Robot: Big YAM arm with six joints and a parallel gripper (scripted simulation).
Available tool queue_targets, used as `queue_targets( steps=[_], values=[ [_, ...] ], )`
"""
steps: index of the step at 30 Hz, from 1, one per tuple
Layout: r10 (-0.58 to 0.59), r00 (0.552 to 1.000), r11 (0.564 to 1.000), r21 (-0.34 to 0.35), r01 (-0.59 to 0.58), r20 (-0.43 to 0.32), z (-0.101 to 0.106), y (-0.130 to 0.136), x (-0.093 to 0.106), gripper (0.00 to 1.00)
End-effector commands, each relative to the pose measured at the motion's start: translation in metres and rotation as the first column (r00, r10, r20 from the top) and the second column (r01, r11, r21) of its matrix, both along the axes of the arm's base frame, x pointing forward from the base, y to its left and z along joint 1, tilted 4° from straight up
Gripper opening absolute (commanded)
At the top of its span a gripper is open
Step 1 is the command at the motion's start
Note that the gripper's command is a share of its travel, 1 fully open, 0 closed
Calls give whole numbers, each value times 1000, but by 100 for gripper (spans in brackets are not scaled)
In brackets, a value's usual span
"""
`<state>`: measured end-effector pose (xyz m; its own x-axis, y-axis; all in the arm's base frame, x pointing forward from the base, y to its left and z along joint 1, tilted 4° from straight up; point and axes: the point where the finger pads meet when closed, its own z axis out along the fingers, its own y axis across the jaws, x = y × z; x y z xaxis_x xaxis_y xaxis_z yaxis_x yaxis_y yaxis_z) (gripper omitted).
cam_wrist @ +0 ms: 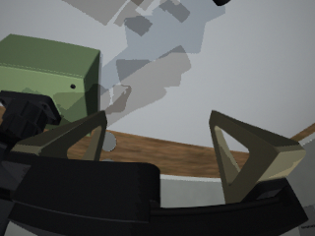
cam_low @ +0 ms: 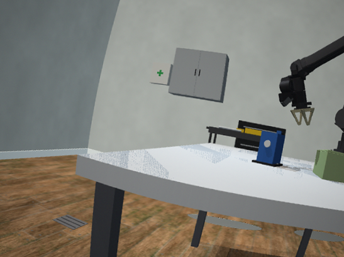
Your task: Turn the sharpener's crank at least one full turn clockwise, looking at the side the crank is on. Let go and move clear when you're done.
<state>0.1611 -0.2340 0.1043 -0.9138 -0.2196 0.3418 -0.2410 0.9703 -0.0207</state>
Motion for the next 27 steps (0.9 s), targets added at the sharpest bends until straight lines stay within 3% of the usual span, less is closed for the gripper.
queue_targets(
  steps=[1, 17, 18, 22, 25, 26, 27],
  values=[
    [0, 1000, 1000, -6, 0, 6, 2, -1, 2, 100],
    [0, 1000, 1000, -6, 0, 6, 2, -1, 2, 100],
    [-30, 999, 999, -33, 32, 38, 15, -13, 22, 51],
    [-156, 983, 984, -67, 163, 92, 16, -20, 31, 51],
    [-266, 960, 960, -61, 272, 92, 4, -10, 14, 51],
    [-291, 948, 950, -80, 303, 130, 16, -24, 31, 51],
    [-322, 936, 938, -83, 336, 141, 16, -25, 30, 51]
  ],
)
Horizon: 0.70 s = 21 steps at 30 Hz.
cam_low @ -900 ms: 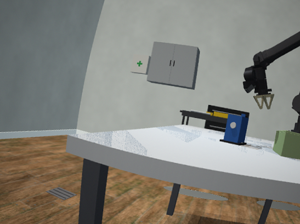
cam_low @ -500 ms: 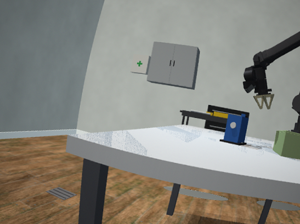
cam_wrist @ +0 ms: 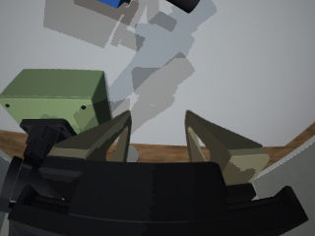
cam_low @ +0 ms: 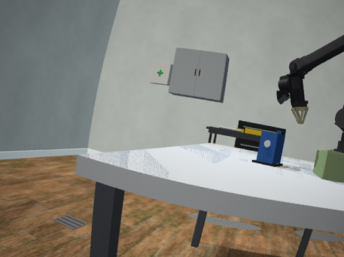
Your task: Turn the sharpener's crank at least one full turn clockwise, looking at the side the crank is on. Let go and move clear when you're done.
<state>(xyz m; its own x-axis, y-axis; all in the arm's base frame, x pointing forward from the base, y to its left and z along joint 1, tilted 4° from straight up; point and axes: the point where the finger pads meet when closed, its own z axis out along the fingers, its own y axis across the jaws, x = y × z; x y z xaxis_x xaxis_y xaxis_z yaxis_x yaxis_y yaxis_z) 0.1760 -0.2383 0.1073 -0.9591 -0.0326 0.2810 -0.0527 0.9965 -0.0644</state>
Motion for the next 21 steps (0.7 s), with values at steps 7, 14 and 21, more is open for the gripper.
queue_targets(
  steps=[7, 14, 21],
  values=[
    [-284, 953, 953, -82, 292, 102, 14, -21, 26, 51],
    [-495, 854, 855, -85, 511, 162, 14, -26, 31, 51],
    [-656, 726, 731, -70, 679, 207, 15, -28, 43, 51]
  ],
)
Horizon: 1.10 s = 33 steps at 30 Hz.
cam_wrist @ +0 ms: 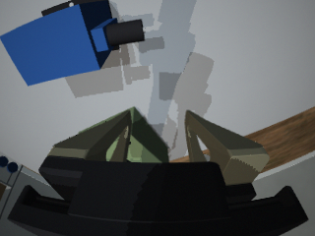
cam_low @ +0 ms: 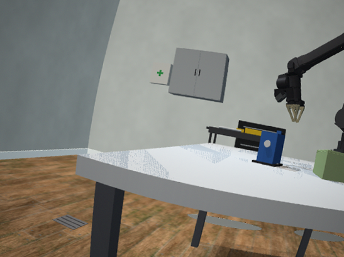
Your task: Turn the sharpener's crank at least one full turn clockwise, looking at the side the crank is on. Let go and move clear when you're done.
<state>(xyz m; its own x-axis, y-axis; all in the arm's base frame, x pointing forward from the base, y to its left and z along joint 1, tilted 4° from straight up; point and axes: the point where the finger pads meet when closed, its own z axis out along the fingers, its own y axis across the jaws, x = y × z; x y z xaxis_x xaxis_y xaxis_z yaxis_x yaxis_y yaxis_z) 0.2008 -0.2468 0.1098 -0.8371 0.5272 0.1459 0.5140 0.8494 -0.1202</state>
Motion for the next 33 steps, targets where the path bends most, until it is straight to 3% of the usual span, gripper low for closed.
queue_targets(
  steps=[1, 4, 6, 7, 9, 13, 18, 21, 26, 28, 29, 30, 33],
  values=[
    [-194, 980, 979, -57, 197, 53, 13, -21, 17, 51],
    [-208, 976, 976, -59, 212, 58, 13, -19, 25, 51],
    [-290, 954, 954, -59, 295, 75, 13, -23, 20, 51],
    [-312, 947, 947, -59, 317, 83, 13, -23, 27, 51],
    [-382, 920, 920, -55, 388, 92, 12, -24, 23, 51],
    [-484, 867, 869, -49, 492, 118, 14, -25, 35, 51],
    [-614, 777, 781, -36, 624, 136, 13, -28, 34, 51],
    [-624, 770, 774, -32, 633, 133, 16, -24, 42, 51],
    [-748, 644, 651, -10, 759, 161, 17, -32, 49, 51],
    [-796, 585, 592, -2, 806, 157, 13, -31, 44, 51],
    [-801, 584, 588, -8, 809, 133, 5, -25, 37, 51],
    [-813, 560, 568, 3, 823, 158, 17, -32, 51, 51],
    [-859, 484, 494, 18, 869, 168, 18, -34, 56, 51]
  ],
)
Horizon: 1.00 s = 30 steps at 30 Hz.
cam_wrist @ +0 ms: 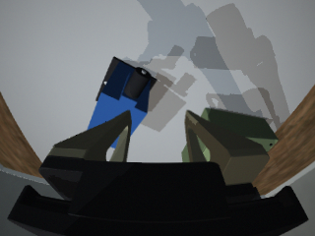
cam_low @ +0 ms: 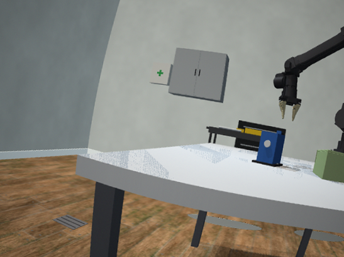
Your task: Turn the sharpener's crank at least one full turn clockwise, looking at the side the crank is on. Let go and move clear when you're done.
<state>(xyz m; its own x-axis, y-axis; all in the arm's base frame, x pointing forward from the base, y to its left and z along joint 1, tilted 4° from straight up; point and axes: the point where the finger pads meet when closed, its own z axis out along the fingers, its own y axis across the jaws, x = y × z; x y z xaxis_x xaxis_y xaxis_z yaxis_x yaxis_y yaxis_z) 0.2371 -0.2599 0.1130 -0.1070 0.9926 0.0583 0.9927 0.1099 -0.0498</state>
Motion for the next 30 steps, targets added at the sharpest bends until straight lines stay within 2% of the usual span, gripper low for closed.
queue_targets(
  steps=[1, 4, 7, 9, 10, 11, 12, 13, 15, 21, 22, 30],
  values=[
    [-187, 981, 981, -41, 188, 44, 15, -24, 18, 51],
    [-211, 976, 976, -40, 213, 47, 15, -24, 17, 51],
    [-288, 956, 957, -25, 290, 54, 16, -21, 29, 51],
    [-369, 927, 929, -19, 371, 62, 15, -27, 24, 51],
    [-392, 917, 919, -15, 394, 67, 17, -27, 30, 51],
    [-430, 900, 902, -10, 431, 70, 17, -29, 28, 51],
    [-460, 886, 888, 1, 461, 55, 10, -24, 23, 51],
    [-485, 871, 874, 0, 487, 72, 18, -30, 32, 51],
    [-540, 838, 841, 9, 541, 76, 18, -31, 32, 51],
    [-529, 847, 849, 9, 529, 54, 13, -20, 28, 51],
    [-531, 847, 847, 19, 531, 20, -5, -12, 19, 51],
    [-541, 840, 841, 19, 541, 20, -26, -16, 15, 51]
  ],
)
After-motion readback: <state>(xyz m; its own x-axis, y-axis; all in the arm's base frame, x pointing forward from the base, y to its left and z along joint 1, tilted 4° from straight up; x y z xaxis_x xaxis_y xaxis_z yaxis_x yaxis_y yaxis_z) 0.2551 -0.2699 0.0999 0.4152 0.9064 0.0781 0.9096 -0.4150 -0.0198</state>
